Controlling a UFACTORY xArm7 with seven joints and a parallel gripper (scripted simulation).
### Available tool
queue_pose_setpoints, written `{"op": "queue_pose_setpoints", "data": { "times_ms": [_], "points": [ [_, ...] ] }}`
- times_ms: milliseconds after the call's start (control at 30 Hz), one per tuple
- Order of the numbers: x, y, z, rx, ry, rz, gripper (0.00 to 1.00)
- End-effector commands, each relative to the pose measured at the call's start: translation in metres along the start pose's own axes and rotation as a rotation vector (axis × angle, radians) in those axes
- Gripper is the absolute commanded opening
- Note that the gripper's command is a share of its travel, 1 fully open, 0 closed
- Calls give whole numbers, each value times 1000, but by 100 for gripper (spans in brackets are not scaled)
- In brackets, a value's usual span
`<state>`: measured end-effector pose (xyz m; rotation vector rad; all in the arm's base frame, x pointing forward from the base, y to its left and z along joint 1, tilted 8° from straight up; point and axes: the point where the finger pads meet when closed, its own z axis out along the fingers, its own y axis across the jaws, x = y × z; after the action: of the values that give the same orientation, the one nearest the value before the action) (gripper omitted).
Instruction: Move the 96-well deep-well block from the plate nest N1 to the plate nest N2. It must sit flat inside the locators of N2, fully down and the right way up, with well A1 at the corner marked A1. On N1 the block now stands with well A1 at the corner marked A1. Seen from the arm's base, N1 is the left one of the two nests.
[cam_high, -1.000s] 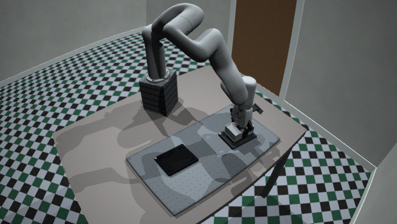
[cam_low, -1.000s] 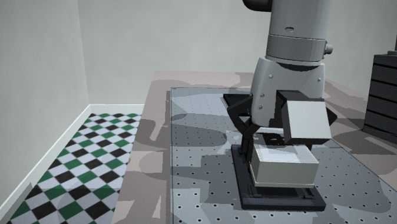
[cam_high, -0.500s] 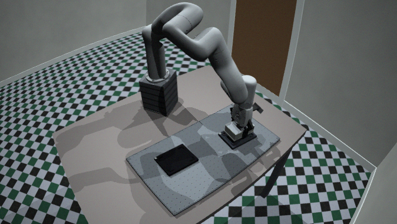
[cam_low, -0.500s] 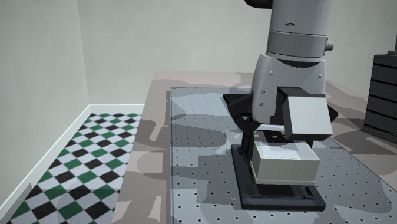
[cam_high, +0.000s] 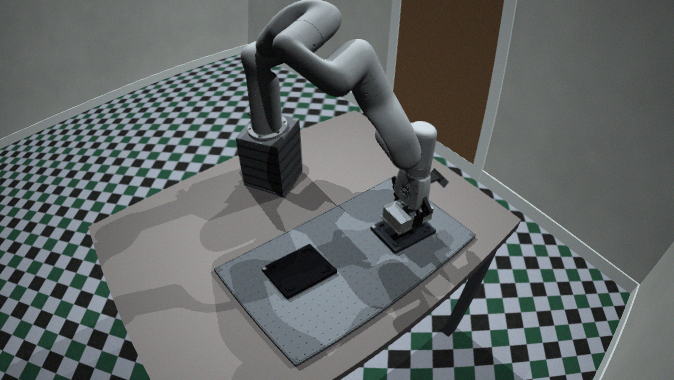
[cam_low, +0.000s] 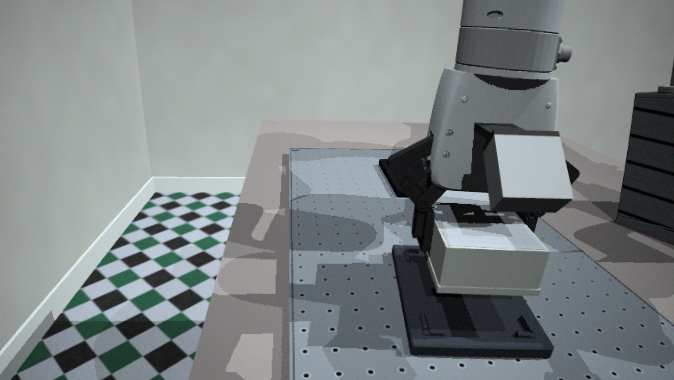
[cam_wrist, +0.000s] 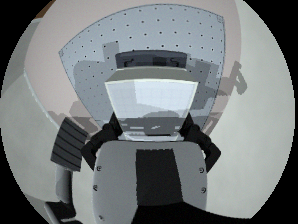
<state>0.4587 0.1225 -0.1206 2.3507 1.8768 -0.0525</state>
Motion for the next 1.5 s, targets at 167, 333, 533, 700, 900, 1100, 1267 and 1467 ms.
{"op": "queue_pose_setpoints", "data": {
  "times_ms": [167,333,533,700,900,1100,1267,1467],
  "points": [
    [1,1,-15,-3,2,0,0],
    [1,1,-24,-3,2,0,0],
    [1,1,-34,-3,2,0,0],
    [1,1,-39,-3,2,0,0],
    [1,1,-49,-3,2,0,0],
    [1,1,-49,-3,2,0,0],
    [1,1,-49,-3,2,0,0],
    [-2,1,-49,-3,2,-34,0]
  ]
}}
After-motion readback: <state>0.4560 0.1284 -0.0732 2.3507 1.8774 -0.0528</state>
